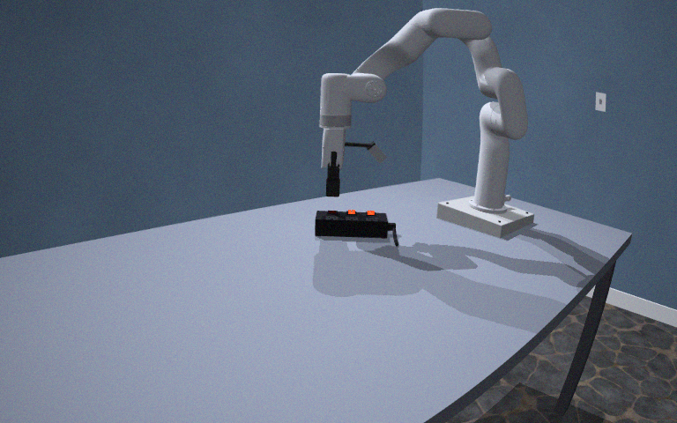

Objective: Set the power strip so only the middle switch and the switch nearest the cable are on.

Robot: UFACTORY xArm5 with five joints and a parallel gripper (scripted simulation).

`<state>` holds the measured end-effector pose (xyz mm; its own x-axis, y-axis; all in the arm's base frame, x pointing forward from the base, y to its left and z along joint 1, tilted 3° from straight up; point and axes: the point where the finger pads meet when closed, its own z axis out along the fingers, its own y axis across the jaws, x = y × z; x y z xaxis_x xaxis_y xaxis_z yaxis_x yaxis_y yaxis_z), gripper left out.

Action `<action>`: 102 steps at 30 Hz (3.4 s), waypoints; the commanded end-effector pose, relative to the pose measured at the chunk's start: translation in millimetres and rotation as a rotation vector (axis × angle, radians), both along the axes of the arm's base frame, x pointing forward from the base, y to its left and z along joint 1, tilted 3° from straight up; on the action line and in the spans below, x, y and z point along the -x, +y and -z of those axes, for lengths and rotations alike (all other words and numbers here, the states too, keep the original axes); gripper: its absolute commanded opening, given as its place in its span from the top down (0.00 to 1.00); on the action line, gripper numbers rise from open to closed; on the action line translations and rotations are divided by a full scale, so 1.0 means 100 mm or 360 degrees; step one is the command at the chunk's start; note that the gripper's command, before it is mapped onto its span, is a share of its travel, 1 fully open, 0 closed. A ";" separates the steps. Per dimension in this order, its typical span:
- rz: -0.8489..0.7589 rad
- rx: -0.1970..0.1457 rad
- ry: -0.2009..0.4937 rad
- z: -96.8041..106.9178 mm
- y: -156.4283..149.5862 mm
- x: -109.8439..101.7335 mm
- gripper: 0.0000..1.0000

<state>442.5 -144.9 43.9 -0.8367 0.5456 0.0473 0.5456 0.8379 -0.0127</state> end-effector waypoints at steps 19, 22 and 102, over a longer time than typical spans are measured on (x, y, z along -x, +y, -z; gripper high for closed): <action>0.0000 0.0001 -0.0006 -0.68 -0.05 -0.03 0.00; 0.0000 0.0001 -0.0006 -0.83 -0.05 -0.03 0.00; 0.0000 0.0001 -0.0006 -0.99 -0.06 -0.04 0.00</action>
<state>445.4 -150.2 141.4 -0.8367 0.5456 0.0476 0.5457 0.8379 -0.0123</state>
